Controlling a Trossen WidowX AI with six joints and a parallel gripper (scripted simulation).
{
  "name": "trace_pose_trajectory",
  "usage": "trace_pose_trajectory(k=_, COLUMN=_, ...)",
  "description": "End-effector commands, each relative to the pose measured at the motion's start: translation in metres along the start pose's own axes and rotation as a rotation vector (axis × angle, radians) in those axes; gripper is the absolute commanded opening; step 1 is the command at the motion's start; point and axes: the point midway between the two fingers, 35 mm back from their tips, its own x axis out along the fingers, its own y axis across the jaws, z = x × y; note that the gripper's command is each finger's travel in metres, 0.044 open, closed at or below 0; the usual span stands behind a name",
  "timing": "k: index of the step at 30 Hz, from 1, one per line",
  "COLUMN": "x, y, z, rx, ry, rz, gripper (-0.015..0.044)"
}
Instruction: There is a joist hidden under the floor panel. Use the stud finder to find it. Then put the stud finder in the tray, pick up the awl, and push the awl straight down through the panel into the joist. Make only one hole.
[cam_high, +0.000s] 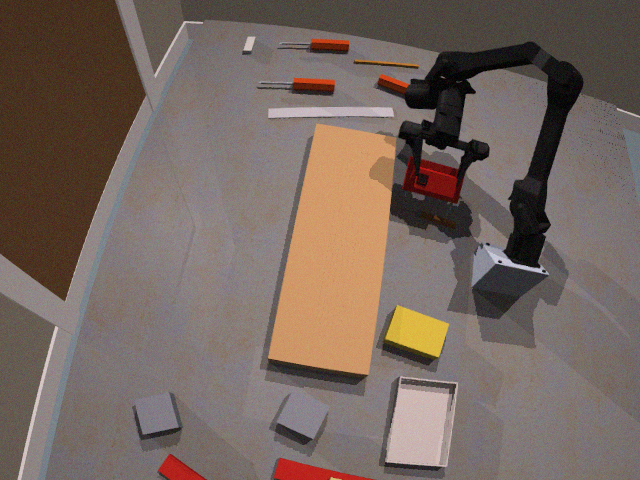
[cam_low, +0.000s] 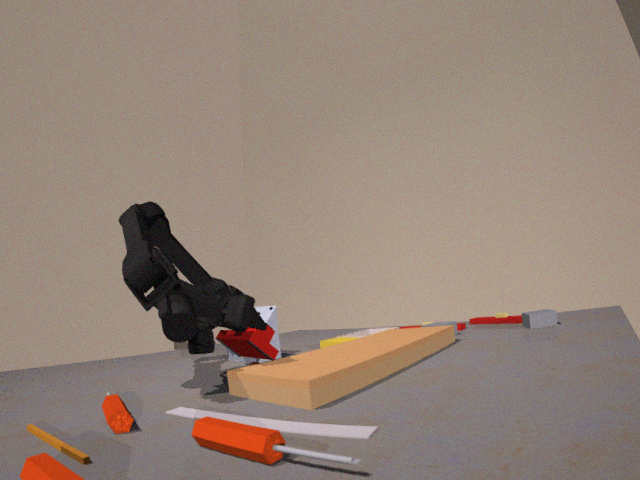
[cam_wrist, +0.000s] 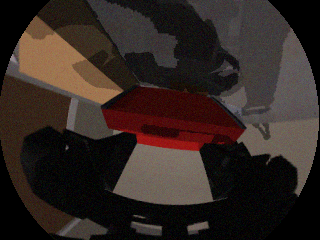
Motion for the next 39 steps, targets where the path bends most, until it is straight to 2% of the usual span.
trace_pose_trajectory(k=1, x=0.003, y=0.002, z=0.006, rx=-0.003, ry=0.006, rz=0.002, gripper=0.0)
trace_pose_trajectory(k=18, x=0.014, y=0.001, z=0.029, rx=0.0, ry=-0.006, rz=-0.004, gripper=0.0)
trace_pose_trajectory(k=32, x=0.012, y=0.002, z=0.035, rx=0.003, ry=-0.011, rz=0.001, gripper=0.0368)
trace_pose_trajectory(k=39, x=0.01, y=0.002, z=0.037, rx=0.003, ry=-0.011, rz=0.001, gripper=0.038)
